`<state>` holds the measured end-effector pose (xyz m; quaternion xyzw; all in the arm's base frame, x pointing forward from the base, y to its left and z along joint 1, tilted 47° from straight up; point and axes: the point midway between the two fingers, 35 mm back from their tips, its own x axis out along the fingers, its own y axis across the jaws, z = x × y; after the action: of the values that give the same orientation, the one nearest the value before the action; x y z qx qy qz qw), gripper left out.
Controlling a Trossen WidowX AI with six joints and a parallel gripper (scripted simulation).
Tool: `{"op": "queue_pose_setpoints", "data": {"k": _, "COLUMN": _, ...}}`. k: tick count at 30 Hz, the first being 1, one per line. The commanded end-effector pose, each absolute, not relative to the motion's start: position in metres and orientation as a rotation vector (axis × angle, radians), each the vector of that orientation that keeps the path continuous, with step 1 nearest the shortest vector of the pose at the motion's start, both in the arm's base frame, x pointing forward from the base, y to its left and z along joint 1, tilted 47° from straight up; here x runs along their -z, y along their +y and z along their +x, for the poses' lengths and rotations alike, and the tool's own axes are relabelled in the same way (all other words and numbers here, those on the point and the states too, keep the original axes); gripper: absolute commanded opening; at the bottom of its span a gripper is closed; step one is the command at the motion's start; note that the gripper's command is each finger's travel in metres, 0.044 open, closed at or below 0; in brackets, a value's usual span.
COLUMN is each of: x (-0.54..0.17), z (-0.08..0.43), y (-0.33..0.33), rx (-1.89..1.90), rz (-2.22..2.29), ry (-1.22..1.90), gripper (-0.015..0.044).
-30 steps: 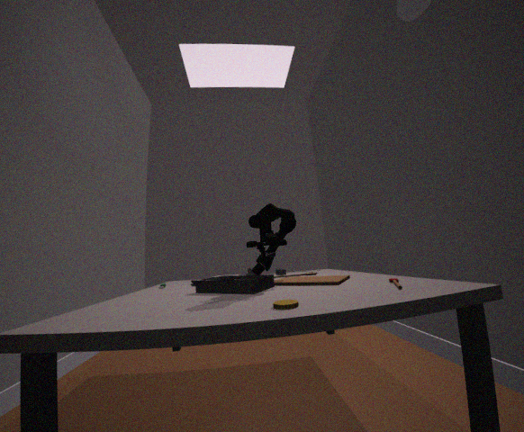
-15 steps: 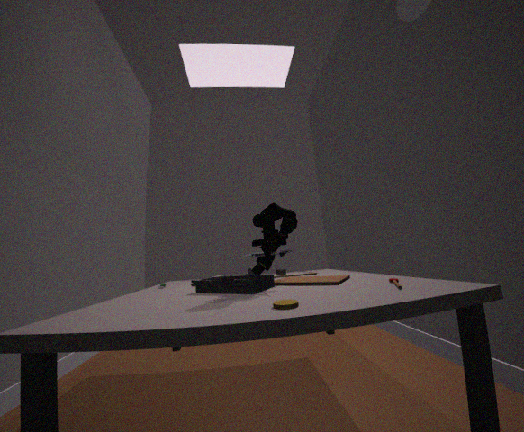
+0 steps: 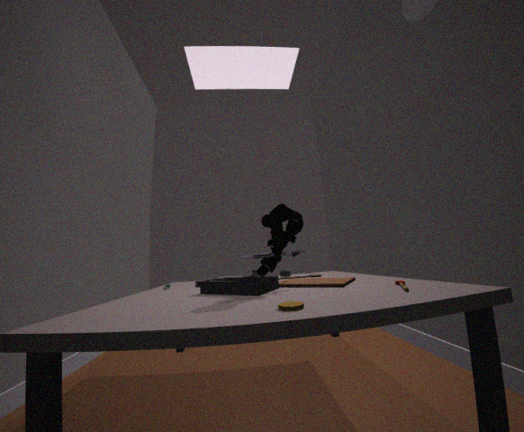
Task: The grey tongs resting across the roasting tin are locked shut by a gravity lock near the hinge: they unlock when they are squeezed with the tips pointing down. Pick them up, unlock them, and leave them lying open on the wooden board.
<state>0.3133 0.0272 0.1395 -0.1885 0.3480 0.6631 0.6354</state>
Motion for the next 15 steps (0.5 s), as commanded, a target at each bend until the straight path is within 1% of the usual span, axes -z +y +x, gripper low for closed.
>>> {"op": "queue_pose_setpoints", "data": {"k": 1, "x": -0.1484, "z": 0.3135, "y": 0.029, "rx": -1.567, "rz": -0.549, "ry": 0.676, "gripper": -0.015}}
{"op": "queue_pose_setpoints", "data": {"k": 8, "x": -0.1541, "z": 0.3124, "y": 0.0329, "rx": -1.656, "rz": -0.72, "ry": 0.495, "gripper": -0.015}}
{"op": "queue_pose_setpoints", "data": {"k": 15, "x": -0.1542, "z": 0.3124, "y": 0.033, "rx": -1.658, "rz": -0.725, "ry": 0.49, "gripper": -0.015}}
